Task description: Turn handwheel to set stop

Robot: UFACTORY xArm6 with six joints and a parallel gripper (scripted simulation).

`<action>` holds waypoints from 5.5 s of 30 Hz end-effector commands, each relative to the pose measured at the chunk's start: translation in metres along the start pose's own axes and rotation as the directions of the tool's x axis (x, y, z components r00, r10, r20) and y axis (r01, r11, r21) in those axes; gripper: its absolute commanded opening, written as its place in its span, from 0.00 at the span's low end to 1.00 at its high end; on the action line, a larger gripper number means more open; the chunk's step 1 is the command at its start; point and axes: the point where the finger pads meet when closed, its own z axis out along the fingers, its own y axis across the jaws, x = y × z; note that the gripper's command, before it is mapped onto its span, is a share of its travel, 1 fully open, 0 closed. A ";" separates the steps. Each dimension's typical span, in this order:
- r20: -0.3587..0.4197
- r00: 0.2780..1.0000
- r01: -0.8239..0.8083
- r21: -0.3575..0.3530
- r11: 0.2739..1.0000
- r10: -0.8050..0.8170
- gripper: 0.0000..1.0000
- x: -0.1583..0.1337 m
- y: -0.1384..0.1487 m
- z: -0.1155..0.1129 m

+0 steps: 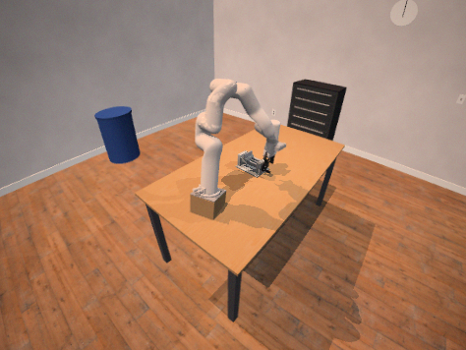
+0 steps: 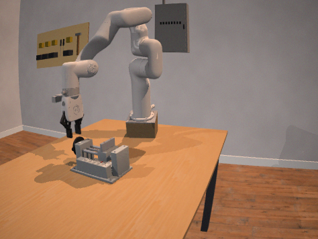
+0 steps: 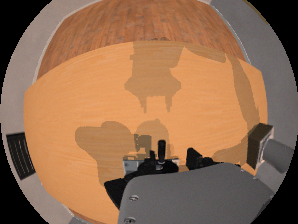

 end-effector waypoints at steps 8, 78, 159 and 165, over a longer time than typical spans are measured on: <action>-0.001 1.000 0.001 0.012 1.000 -0.001 0.57 0.001 -0.006 0.006; -0.001 1.000 0.001 0.012 1.000 -0.001 0.06 0.001 -0.007 0.076; -0.001 1.000 0.001 0.012 1.000 -0.001 0.06 0.001 0.010 0.044; -0.001 1.000 0.001 0.012 1.000 -0.001 0.06 0.001 0.006 0.034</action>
